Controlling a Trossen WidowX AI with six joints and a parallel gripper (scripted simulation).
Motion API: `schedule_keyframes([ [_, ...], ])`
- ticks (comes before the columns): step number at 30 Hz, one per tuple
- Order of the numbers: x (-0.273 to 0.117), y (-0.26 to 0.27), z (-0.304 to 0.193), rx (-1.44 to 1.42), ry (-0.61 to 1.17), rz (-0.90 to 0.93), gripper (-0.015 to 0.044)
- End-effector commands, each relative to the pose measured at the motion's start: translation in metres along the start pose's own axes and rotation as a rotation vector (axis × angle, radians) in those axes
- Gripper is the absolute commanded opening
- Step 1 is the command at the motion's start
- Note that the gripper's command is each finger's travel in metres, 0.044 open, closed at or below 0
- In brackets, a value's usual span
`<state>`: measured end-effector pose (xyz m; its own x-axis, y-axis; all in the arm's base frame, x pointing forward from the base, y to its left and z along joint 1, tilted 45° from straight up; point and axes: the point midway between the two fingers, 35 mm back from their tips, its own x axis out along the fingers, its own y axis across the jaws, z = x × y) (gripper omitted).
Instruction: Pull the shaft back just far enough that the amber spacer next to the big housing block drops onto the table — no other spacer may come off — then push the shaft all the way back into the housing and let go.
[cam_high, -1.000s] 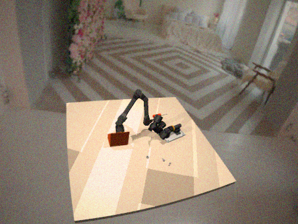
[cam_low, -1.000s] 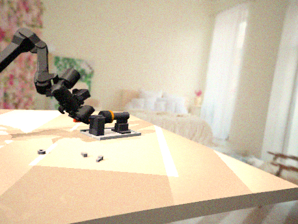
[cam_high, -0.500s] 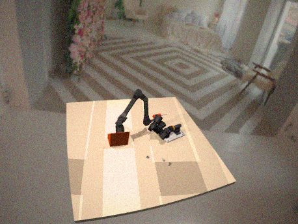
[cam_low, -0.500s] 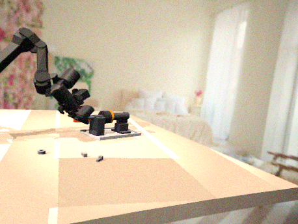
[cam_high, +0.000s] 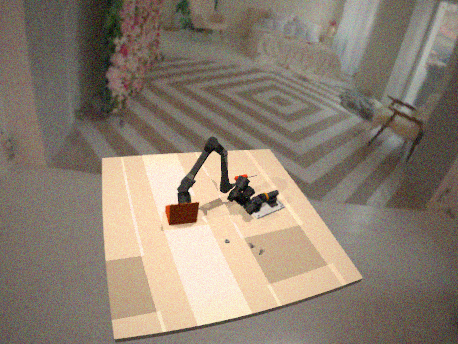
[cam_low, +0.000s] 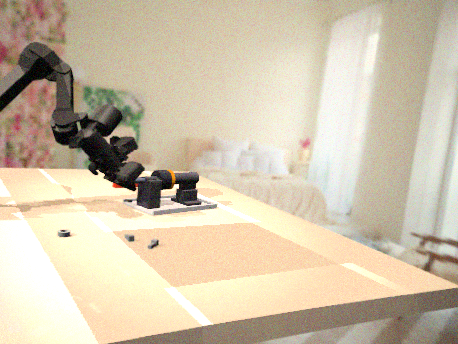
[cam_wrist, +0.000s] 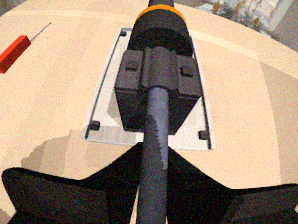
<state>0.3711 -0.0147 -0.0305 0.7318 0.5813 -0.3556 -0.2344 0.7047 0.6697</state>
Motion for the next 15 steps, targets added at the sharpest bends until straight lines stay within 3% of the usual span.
schedule_keyframes([
  [1,-0.0008,0.0005,-0.0011,-0.003,0.002,0.003,0.0000],
  [15,-0.0020,0.0005,-0.0023,-0.003,0.002,0.003,0.0000],
])
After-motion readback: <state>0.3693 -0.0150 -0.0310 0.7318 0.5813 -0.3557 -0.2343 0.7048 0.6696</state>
